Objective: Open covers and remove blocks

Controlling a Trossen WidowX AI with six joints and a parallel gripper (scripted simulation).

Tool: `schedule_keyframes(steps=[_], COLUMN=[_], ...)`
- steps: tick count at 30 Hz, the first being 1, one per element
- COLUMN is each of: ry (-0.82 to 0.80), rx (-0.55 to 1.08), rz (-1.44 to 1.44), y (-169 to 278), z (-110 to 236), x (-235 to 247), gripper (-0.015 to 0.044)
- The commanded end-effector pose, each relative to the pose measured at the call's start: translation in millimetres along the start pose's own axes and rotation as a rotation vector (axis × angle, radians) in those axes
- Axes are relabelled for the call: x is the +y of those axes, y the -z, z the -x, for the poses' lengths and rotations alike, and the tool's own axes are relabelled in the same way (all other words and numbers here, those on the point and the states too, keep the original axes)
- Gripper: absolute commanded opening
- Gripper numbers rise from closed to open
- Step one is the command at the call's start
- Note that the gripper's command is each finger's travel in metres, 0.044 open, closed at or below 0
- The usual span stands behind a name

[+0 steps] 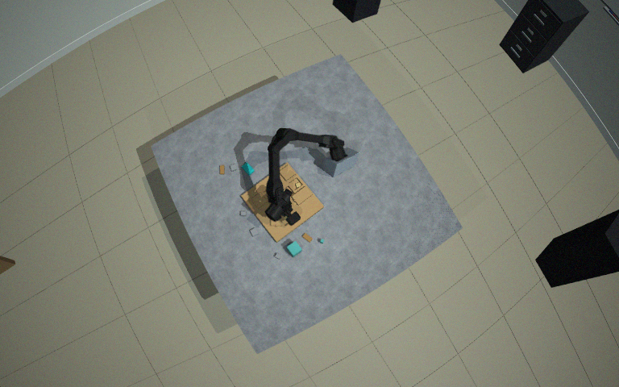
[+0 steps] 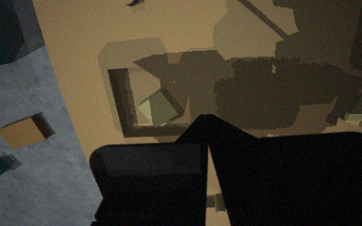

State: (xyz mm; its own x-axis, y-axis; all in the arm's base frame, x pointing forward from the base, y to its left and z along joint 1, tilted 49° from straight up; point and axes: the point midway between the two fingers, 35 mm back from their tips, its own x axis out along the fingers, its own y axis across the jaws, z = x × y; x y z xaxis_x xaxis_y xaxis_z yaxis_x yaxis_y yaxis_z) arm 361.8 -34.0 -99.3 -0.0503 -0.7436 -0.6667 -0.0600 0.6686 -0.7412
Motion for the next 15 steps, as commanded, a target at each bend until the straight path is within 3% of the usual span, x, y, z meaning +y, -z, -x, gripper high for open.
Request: schedule_keyframes(steps=[1, 15], ry=[0.005, 0.006], rx=[0.000, 0.000], rz=[-0.001, -0.001], y=[-3.5, -11.5], z=[-0.4, -0.4], x=[-7.4, -18.2], gripper=[0.0000, 0.0000])
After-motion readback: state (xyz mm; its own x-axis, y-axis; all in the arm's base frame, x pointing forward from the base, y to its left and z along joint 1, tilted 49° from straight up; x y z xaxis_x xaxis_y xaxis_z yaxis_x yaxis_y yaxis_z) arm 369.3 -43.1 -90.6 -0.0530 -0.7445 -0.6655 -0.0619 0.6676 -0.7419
